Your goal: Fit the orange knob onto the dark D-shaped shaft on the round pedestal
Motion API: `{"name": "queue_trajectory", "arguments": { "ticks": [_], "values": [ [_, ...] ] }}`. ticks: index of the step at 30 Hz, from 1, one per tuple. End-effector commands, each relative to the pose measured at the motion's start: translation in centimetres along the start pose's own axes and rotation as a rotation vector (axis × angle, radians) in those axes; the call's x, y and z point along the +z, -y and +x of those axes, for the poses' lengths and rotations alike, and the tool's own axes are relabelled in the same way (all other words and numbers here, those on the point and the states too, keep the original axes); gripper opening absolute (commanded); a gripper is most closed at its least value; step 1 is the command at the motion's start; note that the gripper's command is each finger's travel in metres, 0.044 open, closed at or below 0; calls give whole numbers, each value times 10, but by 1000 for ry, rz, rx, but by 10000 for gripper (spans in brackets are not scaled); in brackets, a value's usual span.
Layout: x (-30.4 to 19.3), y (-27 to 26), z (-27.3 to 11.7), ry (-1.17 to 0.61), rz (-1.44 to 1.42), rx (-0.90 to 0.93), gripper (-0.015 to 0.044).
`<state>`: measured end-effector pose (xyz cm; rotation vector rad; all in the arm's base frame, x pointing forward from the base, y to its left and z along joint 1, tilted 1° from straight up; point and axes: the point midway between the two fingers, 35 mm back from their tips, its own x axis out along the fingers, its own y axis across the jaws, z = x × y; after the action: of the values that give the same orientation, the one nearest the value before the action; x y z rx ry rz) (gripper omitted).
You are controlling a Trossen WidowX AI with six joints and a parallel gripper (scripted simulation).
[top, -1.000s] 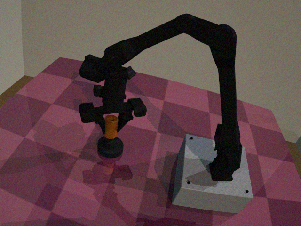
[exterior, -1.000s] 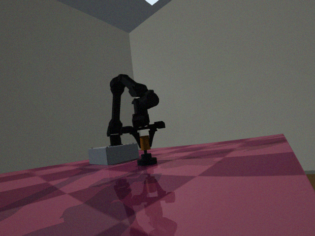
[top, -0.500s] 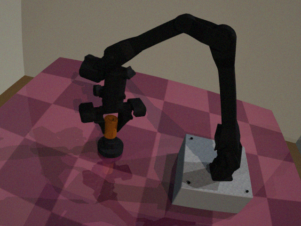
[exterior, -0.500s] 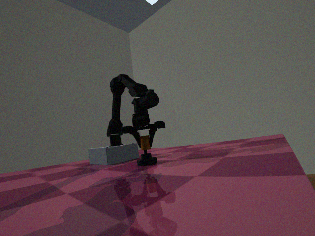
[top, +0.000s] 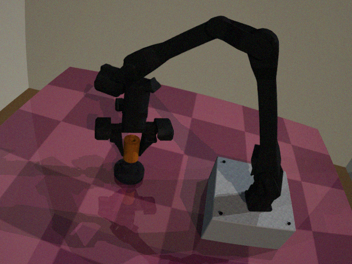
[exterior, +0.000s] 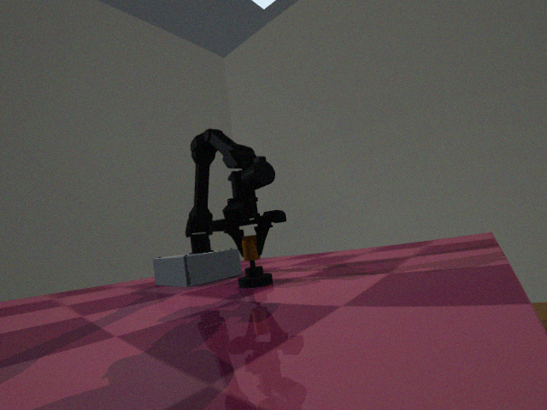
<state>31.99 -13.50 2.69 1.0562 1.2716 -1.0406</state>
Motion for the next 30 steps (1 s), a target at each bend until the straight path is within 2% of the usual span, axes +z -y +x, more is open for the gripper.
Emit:
{"name": "queue_trajectory", "arguments": {
  "ticks": [1, 23, 30],
  "values": [
    [0, 1, 1, 5, 24, 7, 0],
    [2, -3, -3, 5, 24, 7, 0],
    [3, -6, -4, 4, 223, 8, 0]
  ]
}}
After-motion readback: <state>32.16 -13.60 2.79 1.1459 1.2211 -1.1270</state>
